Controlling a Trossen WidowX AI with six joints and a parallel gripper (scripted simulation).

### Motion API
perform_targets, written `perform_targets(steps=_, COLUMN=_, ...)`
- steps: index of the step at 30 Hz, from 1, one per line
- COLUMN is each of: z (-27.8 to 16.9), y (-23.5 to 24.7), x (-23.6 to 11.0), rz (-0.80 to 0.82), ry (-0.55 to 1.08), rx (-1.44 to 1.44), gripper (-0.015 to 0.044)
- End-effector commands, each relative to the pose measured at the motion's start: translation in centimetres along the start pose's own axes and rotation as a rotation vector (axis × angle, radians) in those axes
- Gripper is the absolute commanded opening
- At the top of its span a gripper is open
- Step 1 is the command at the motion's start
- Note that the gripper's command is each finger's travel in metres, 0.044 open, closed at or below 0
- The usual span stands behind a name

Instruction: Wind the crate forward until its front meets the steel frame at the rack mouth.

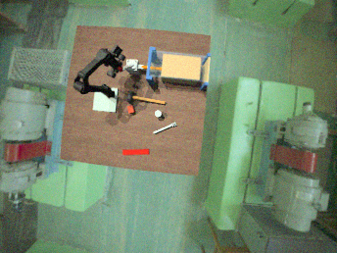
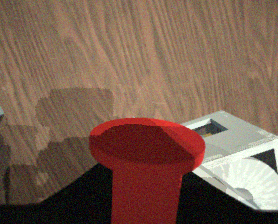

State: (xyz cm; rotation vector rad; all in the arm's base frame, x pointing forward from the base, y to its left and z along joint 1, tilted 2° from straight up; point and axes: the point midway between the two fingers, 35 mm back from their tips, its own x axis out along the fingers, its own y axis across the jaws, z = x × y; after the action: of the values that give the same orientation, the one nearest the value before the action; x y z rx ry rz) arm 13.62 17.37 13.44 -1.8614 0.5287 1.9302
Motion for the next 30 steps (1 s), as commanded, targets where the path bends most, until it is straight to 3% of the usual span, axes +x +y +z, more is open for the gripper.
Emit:
perform_targets(steps=1, z=-1.2, y=0.6, x=0.2, rz=0.019, ry=0.026, rx=0.017, gripper=0.0000)
perform_targets(steps=30, z=-4.4, y=1.5, x=0.1, rz=0.019, ry=0.029, rx=0.017, gripper=0.0000)
